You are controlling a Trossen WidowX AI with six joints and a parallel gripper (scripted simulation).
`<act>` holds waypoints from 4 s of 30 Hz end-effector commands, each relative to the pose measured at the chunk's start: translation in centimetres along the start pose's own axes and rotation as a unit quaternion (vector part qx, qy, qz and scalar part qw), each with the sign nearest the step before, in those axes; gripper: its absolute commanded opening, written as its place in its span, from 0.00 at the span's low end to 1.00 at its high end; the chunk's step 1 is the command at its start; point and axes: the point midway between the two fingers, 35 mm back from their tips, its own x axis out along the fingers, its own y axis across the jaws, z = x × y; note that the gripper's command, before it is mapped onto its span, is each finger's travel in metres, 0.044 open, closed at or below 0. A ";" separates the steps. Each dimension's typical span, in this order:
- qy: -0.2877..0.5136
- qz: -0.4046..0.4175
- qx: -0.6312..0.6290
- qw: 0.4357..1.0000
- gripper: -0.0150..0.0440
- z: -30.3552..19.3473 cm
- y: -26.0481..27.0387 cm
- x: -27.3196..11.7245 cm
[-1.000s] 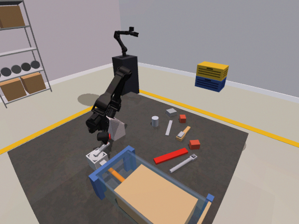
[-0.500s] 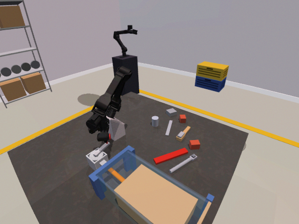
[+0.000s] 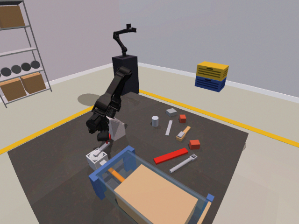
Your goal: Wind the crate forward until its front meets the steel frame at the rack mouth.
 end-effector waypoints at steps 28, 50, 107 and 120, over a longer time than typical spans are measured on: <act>0.003 0.000 0.003 1.000 0.25 1.8 -1.1 0.4; 0.001 0.000 0.003 1.000 0.25 5.0 -2.1 0.4; -0.003 0.001 0.004 1.000 0.25 13.1 0.2 0.2; -0.003 0.002 0.004 1.000 0.25 14.4 1.6 0.2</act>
